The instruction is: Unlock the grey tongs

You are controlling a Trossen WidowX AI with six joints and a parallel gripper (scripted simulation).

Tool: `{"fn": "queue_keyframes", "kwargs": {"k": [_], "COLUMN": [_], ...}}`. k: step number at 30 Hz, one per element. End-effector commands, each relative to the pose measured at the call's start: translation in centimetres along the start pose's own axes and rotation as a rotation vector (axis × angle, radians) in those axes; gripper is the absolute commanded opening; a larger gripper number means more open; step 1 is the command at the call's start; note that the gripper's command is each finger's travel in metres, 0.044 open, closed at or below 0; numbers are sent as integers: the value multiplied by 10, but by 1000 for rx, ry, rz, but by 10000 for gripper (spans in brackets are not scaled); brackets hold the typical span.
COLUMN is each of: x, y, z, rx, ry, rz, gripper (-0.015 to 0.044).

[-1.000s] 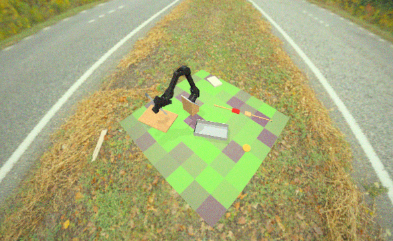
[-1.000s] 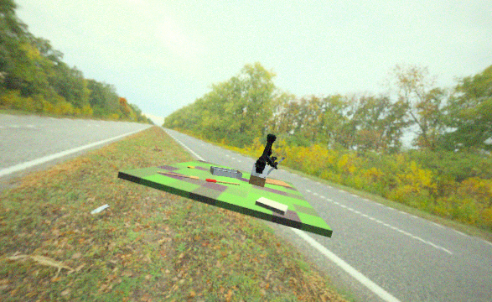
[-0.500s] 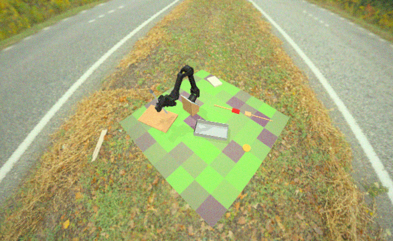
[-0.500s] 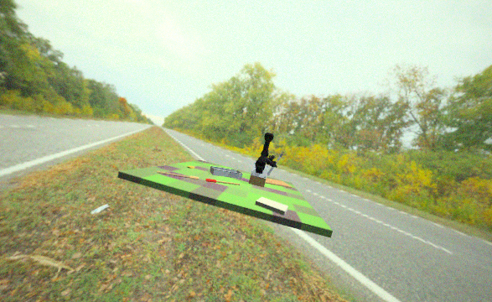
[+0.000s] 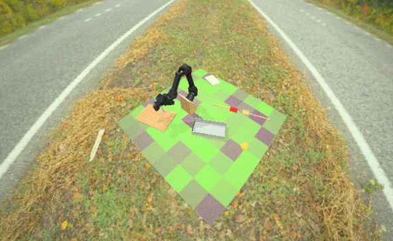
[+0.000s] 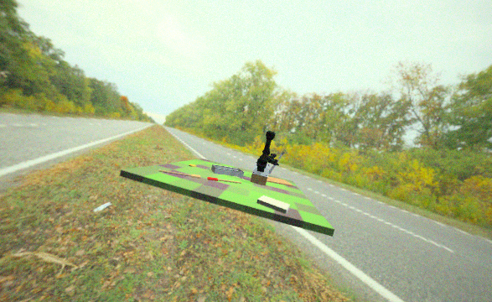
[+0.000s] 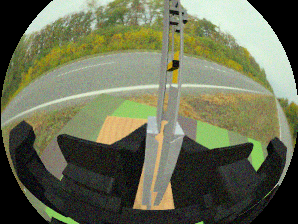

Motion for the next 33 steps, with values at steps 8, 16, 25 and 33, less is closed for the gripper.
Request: {"fn": "queue_keyframes", "kwargs": {"k": [8,16,25,33], "x": [4,4,9,13], "y": [-2,-2,9,23], "z": [0,0,9,18], "rx": [-1,-1,30,56], "ry": [5,5,-17,-36], "rz": [-11,-11,91,226], "gripper": [-150,-150,-150,-150]}}
Point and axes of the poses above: the point midway between the two fingers, 35 mm back from their tips, its own y axis out along the fingers, its own z axis across the jaws, x = y × z, the point moved 5 cm from there along -y, back along the fingers, and after that the axes turned 6 degrees about -y, right-handed, at the moved point
